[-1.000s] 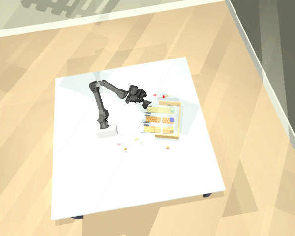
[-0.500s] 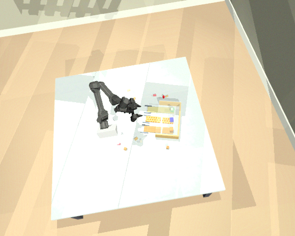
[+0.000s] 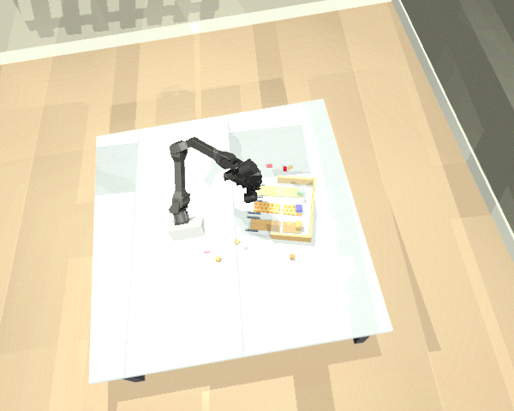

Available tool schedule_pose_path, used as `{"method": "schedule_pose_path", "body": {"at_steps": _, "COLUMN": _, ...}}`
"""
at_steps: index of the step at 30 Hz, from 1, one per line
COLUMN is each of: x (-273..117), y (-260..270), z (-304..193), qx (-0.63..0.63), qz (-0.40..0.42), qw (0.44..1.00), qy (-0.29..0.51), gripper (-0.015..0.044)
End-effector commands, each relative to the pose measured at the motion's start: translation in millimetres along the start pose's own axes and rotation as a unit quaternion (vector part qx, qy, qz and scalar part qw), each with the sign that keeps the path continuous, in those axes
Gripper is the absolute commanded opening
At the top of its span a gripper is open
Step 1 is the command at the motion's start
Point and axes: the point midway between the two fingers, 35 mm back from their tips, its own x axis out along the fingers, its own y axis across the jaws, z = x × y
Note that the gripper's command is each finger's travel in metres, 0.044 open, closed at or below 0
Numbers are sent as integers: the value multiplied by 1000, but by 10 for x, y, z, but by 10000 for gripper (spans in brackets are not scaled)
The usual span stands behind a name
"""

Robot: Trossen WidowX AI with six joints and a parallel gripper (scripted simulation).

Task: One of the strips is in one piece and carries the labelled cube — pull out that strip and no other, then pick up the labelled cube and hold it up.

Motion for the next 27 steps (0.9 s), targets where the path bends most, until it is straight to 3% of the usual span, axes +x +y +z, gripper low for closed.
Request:
{"method": "schedule_pose_path", "body": {"at_steps": 1, "x": 264, "y": 160, "z": -2, "qx": 24, "qz": -10, "qw": 997, "qy": 70, "gripper": 0}}
{"method": "schedule_pose_path", "body": {"at_steps": 12, "x": 820, "y": 634, "z": -241, "qx": 60, "qz": -59, "qw": 960, "qy": 266, "gripper": 0}}
{"method": "schedule_pose_path", "body": {"at_steps": 27, "x": 978, "y": 722, "z": -303, "qx": 64, "qz": -64, "qw": 957, "qy": 275, "gripper": 0}}
